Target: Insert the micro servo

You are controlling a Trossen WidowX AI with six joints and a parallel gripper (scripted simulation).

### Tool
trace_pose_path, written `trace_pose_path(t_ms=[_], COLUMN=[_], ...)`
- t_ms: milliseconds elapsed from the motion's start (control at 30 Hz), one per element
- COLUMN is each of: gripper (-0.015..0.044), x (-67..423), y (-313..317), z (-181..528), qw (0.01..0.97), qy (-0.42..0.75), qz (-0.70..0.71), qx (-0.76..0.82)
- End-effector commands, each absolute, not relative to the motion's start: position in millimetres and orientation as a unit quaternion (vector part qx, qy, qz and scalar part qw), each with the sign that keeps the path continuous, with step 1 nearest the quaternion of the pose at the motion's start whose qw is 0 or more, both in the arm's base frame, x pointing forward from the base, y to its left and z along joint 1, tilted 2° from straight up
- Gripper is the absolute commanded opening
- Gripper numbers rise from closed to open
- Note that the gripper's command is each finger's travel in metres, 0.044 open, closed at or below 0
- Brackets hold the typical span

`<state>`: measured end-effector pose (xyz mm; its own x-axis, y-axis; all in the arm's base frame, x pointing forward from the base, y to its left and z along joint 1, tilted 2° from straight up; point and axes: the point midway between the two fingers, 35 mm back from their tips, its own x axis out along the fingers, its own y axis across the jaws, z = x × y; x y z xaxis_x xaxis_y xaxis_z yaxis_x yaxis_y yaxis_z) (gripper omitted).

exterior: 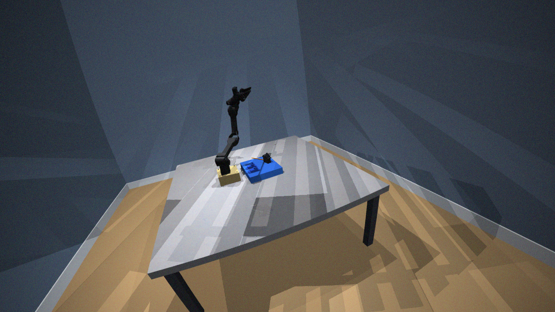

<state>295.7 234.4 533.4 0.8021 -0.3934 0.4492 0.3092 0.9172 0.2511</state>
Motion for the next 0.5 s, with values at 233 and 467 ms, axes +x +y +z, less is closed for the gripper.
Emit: trace_pose_path(t_ms=[233, 467], gripper=[0.044, 0.044], x=[269.7, 250.7], y=[226.5, 215.9], z=[553.5, 570.3], qw=[0.938, 0.933], qy=[-0.287, -0.308], qz=[-0.166, -0.164], qx=[0.103, 0.083])
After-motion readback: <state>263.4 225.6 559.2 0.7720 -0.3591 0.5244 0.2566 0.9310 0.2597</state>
